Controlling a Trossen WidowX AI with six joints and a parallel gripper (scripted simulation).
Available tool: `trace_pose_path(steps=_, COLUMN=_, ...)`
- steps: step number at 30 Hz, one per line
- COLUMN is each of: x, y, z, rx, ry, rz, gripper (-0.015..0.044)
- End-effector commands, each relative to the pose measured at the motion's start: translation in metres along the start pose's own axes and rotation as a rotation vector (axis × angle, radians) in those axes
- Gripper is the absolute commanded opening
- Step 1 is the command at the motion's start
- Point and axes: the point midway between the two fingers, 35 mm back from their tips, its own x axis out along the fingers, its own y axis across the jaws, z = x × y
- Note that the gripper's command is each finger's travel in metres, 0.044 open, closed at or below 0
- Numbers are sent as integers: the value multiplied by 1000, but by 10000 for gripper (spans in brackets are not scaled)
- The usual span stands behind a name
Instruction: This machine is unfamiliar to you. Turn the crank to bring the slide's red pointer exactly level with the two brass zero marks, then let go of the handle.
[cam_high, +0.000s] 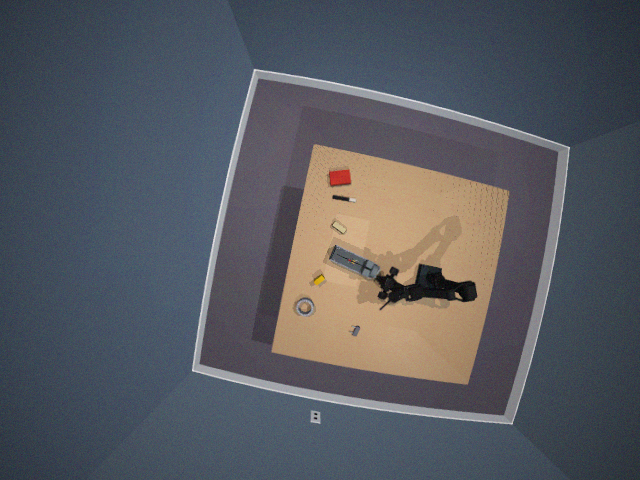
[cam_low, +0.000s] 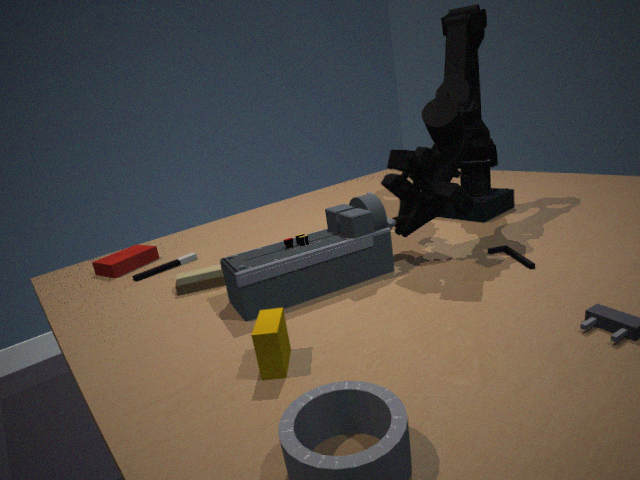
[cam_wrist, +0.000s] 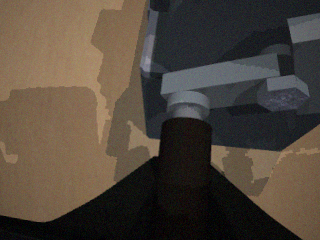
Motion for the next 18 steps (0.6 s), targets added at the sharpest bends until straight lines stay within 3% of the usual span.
trace_pose_path(steps=1, x=-6, y=4, z=6, rx=2, ry=-13, rz=11, gripper=0)
trace_pose_path(steps=18, x=-19, y=3, z=18, rx=2, ry=-14, rz=11, gripper=0)
